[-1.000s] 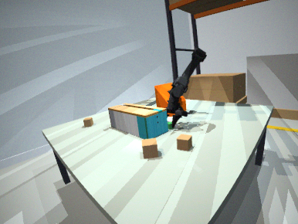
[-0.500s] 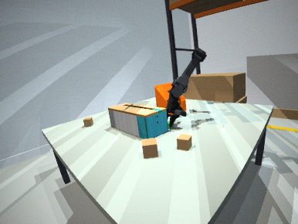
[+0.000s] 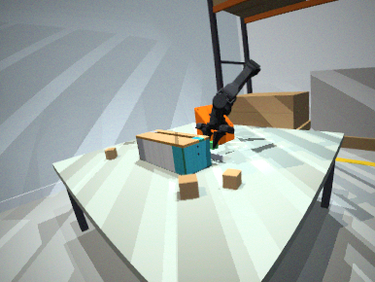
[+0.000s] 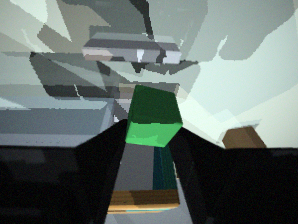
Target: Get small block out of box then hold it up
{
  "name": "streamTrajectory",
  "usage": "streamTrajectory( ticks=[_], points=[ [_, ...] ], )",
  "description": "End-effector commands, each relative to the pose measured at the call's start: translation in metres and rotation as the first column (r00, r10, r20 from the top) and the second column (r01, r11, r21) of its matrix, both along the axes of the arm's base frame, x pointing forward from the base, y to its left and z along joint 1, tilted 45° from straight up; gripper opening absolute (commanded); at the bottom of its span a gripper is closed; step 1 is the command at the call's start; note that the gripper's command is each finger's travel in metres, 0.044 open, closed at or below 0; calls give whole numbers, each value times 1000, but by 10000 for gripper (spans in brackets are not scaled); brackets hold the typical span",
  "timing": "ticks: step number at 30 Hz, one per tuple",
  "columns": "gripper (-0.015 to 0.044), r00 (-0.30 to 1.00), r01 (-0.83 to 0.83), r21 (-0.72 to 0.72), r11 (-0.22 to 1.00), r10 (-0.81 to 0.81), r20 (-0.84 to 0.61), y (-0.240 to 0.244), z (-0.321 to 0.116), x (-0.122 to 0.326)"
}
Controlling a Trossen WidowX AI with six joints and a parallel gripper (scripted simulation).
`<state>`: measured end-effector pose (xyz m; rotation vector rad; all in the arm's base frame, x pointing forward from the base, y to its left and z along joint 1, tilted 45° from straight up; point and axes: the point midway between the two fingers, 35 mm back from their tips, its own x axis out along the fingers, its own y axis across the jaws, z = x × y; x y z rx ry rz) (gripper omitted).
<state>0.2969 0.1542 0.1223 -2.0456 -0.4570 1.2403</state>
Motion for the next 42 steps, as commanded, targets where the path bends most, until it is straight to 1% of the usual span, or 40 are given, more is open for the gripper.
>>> streamTrajectory(
  ticks=[1,6,11,21,26,32,42],
  points=[
    [0,998,48,39,998,-47,-49,-3,3,0],
    [0,970,178,117,977,-154,-188,-9,1,-2],
    [0,912,313,174,934,-245,-330,-15,0,-4],
    [0,713,578,216,787,-359,-603,-26,-2,-10],
    [0,580,696,200,690,-377,-722,-31,-3,-12],
    [0,400,817,147,557,-365,-841,-37,-3,-16],
    [0,77,947,-12,322,-260,-963,-47,-4,-21]
  ],
)
